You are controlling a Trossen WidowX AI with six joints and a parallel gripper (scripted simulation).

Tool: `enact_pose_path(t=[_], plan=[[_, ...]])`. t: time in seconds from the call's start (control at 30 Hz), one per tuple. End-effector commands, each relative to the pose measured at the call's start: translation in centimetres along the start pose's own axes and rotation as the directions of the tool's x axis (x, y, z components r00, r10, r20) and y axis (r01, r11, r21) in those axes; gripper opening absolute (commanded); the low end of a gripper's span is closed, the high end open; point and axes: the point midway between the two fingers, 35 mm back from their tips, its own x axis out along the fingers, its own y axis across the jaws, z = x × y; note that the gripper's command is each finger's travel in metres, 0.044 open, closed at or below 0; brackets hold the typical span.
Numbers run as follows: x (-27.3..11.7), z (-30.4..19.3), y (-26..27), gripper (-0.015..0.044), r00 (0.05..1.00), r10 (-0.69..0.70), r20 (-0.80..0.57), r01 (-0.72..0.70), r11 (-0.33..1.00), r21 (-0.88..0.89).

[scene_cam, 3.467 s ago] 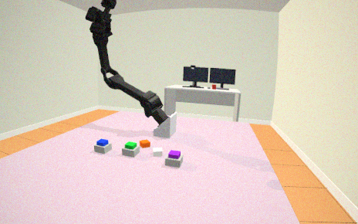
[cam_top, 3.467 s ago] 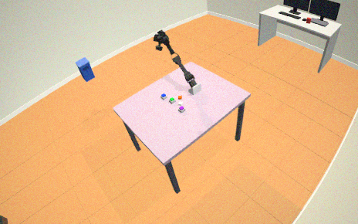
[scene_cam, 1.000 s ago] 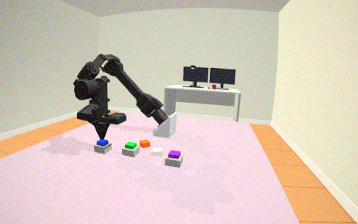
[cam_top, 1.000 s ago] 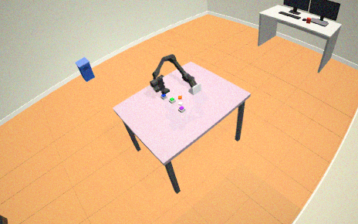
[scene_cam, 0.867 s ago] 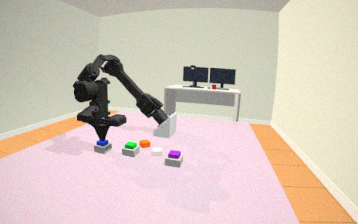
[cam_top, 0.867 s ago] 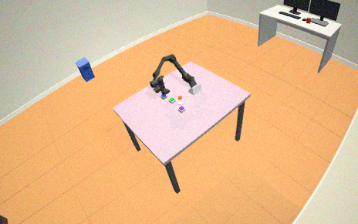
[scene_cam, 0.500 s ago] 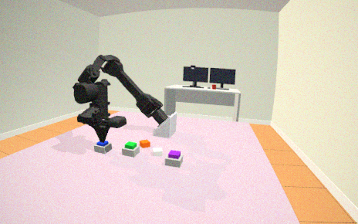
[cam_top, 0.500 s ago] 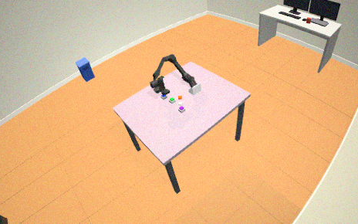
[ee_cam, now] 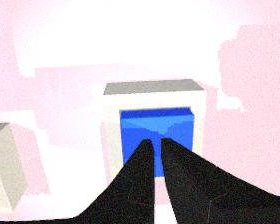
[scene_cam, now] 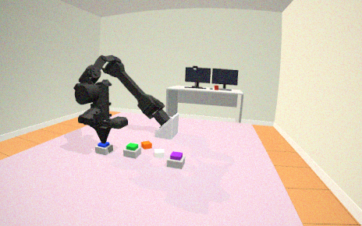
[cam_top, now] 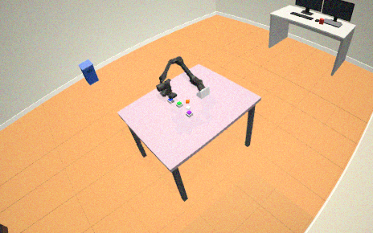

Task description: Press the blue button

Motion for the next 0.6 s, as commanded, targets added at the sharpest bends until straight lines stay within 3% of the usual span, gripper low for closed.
enact_pose_path(t=[0.0,0.13,0.3,0.57], plan=[[-1.9,0.0,0.0,0.0020,1.000,-0.001,-0.002,0.001,1.000,0.001],[-2.9,-0.1,-0.1,0.0020,1.000,-0.002,-0.004,0.002,1.000,0.000],[-3.6,1.1,3.9,0.0151,0.999,0.039,-0.001,-0.039,0.999,-0.037],[-6.7,2.4,16.5,0.0361,0.996,0.092,-0.008,-0.092,0.994,-0.064]])
